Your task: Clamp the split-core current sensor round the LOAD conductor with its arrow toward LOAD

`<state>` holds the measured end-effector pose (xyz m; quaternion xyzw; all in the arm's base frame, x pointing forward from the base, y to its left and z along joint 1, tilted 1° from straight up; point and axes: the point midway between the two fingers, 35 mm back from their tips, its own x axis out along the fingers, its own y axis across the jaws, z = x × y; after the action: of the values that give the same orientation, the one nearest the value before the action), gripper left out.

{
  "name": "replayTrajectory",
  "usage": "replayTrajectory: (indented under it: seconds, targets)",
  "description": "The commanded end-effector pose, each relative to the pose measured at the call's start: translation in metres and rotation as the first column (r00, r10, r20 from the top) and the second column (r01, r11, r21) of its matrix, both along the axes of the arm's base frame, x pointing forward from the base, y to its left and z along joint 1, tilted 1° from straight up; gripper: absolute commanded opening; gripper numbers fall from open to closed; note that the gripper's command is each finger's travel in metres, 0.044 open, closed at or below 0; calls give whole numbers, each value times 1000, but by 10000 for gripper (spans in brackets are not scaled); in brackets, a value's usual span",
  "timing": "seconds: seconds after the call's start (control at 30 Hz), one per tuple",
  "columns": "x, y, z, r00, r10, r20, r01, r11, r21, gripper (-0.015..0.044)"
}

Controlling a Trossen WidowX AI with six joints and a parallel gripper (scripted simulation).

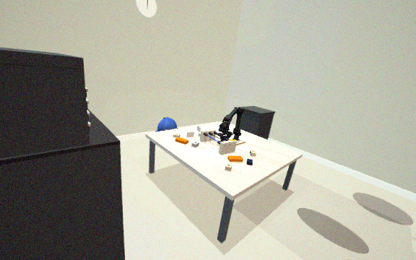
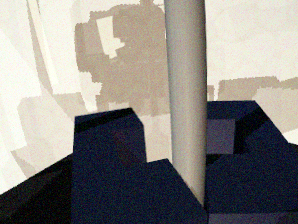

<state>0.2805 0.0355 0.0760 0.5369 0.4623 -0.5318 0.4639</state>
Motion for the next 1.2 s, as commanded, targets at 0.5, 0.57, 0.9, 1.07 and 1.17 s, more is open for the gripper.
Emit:
replayTrajectory:
  seconds: [0.5, 0.57, 0.9, 1.07, 1.17]
  targets:
    - [0, 0, 0, 1000, 0, 0, 0, 1000, 0, 0]
    - [0, 0, 1, 1000, 0, 0, 0, 1000, 0, 0]
    - [0, 0, 15, 1000, -3, -2, 3, 1000, -5, 0]
    - [0, 0, 16, 1000, -3, -2, 3, 1000, -5, 0]
    - [0, 0, 16, 1000, -3, -2, 3, 1000, -5, 0]
